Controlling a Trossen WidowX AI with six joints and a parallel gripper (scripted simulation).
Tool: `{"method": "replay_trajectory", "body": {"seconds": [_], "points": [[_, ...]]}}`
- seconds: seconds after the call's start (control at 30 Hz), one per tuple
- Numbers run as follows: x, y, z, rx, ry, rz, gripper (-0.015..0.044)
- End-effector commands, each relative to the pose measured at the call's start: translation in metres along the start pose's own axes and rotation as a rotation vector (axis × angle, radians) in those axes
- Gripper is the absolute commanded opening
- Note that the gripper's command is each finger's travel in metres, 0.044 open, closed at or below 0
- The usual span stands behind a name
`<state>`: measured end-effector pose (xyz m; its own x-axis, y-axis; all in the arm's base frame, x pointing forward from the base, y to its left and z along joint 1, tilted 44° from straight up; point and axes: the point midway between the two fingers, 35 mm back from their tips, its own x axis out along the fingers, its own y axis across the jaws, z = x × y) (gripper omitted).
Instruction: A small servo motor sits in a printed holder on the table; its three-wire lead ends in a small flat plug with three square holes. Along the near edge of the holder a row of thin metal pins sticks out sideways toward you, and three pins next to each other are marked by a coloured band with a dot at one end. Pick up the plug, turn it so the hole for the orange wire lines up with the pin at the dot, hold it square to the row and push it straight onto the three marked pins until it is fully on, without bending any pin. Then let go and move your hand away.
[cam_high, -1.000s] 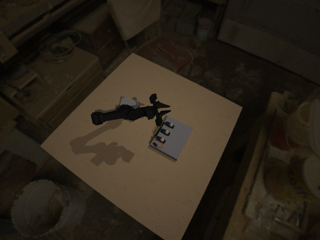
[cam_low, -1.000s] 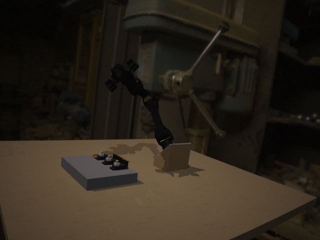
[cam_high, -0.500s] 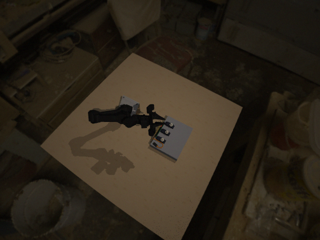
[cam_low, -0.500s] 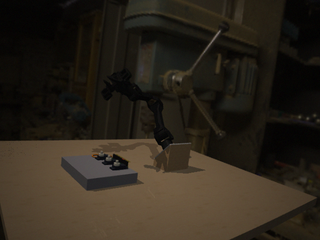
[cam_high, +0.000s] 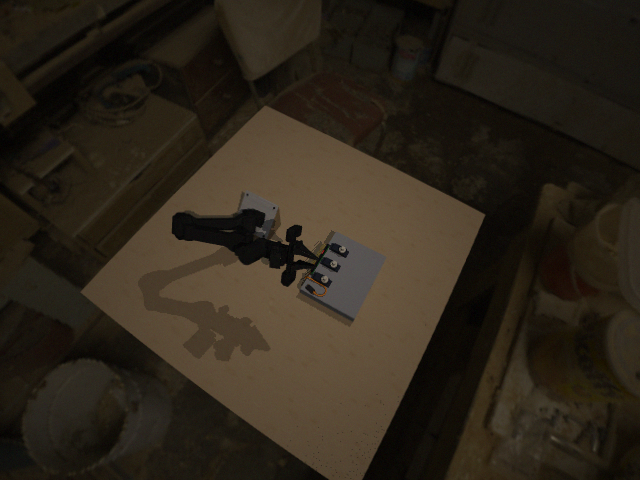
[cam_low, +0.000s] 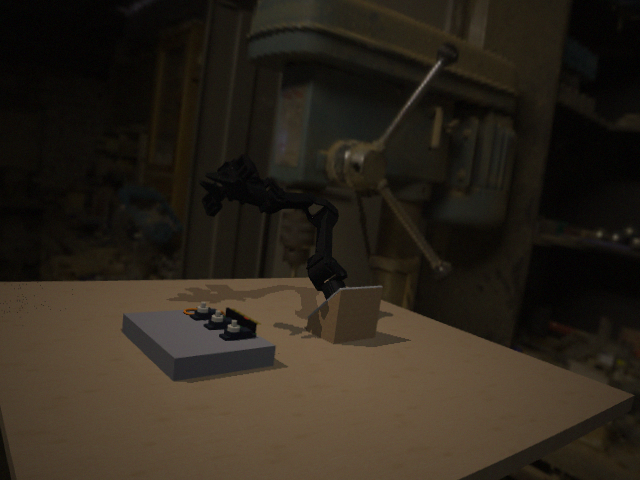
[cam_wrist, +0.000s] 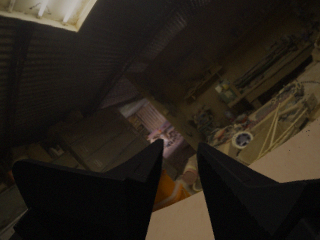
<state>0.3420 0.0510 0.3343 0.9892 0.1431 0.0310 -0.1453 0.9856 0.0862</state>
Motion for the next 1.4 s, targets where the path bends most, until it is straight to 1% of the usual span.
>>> {"method": "replay_trajectory", "body": {"seconds": [0.0,0.27,0.37,0.87,1.37], "points": [[-0.011,-0.014,0.001,-0.030,-0.015,-0.037,0.0115],[-0.031,-0.043,-0.002,-0.088,-0.031,-0.128,0.0115],[-0.029,-0.048,-0.006,-0.139,-0.001,-0.152,0.0115],[-0.009,-0.069,-0.036,-0.478,0.247,-0.217,0.0115],[0.002,-0.089,-0.068,-0.826,0.522,-0.198,0.0115]]}}
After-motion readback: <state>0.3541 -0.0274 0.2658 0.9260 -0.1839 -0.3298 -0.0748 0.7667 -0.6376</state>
